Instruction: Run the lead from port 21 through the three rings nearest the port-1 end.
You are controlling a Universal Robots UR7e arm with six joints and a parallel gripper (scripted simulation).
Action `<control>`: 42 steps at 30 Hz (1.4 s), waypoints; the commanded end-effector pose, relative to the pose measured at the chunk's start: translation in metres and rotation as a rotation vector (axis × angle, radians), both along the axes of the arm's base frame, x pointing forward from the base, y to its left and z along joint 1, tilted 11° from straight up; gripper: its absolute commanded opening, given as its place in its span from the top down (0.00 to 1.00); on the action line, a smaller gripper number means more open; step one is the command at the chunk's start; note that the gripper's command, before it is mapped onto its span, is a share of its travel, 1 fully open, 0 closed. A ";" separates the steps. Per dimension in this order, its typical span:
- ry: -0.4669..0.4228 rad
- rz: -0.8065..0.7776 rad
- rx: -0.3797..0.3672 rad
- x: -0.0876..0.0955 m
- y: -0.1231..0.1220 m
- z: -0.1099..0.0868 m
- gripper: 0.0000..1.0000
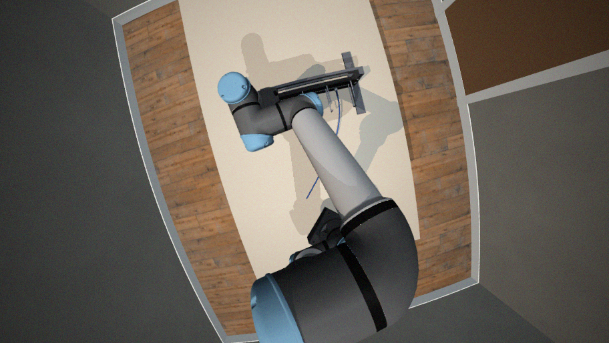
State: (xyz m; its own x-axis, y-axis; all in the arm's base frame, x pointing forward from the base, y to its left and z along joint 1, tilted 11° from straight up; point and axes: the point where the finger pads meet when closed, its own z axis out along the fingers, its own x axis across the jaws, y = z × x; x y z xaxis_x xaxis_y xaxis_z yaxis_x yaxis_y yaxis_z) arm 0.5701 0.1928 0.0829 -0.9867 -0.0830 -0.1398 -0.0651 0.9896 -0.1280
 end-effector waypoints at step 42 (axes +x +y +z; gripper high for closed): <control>-0.002 0.000 0.000 0.000 0.000 0.001 0.33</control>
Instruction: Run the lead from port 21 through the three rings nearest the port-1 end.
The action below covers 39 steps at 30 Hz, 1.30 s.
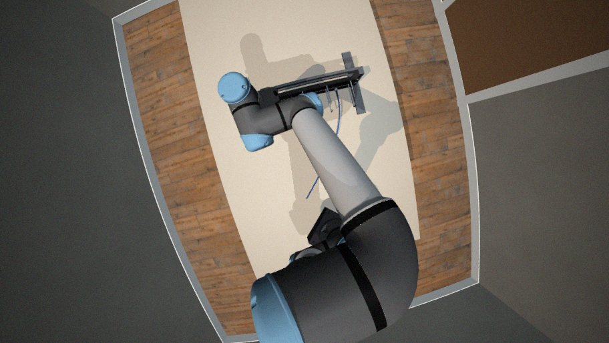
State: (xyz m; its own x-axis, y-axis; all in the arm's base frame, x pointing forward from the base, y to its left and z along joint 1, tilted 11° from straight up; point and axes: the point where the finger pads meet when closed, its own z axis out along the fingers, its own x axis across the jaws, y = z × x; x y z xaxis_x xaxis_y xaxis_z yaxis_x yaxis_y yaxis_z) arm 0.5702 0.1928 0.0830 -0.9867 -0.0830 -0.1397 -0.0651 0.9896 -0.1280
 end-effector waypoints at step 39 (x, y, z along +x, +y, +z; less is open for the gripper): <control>-0.002 0.000 0.000 -0.008 0.007 0.058 0.33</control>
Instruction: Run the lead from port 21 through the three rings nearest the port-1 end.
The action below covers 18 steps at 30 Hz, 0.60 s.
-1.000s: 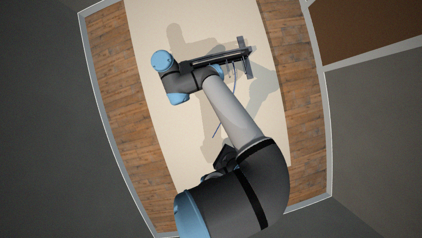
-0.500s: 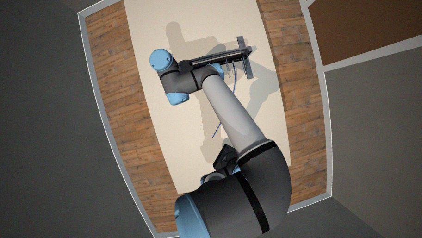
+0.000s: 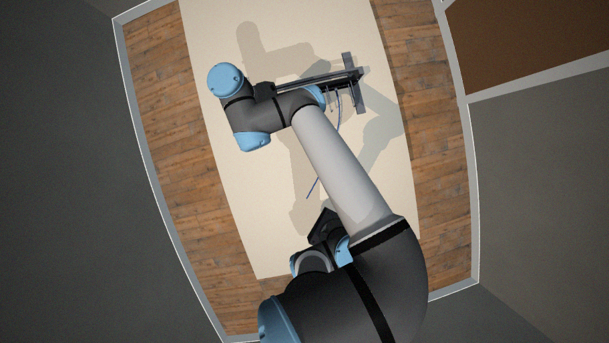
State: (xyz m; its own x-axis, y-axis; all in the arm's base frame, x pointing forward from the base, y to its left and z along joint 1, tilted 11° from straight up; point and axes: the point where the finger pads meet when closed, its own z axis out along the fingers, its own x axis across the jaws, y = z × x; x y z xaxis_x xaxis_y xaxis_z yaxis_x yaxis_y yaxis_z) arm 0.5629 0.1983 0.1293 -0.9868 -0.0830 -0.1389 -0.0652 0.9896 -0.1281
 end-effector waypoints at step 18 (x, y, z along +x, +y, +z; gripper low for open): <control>-0.003 0.000 0.001 -0.004 0.004 0.033 0.33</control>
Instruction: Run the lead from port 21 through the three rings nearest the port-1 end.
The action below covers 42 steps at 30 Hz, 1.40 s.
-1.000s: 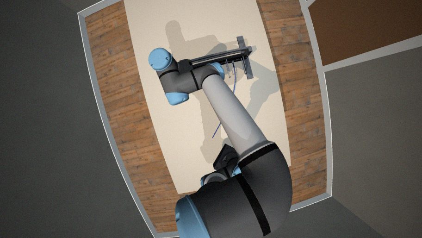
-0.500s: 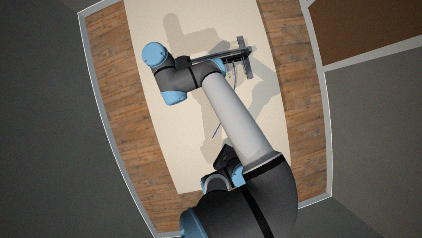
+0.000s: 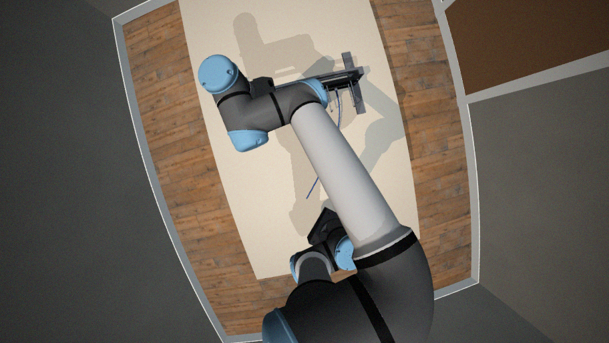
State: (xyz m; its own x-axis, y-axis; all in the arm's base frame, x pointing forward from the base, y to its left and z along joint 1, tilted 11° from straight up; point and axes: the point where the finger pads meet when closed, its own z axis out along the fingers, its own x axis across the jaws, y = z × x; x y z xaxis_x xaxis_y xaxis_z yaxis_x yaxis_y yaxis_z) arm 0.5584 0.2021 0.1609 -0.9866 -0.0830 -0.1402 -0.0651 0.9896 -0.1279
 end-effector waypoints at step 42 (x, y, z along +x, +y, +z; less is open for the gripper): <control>-0.001 0.000 0.000 0.000 0.000 0.002 1.00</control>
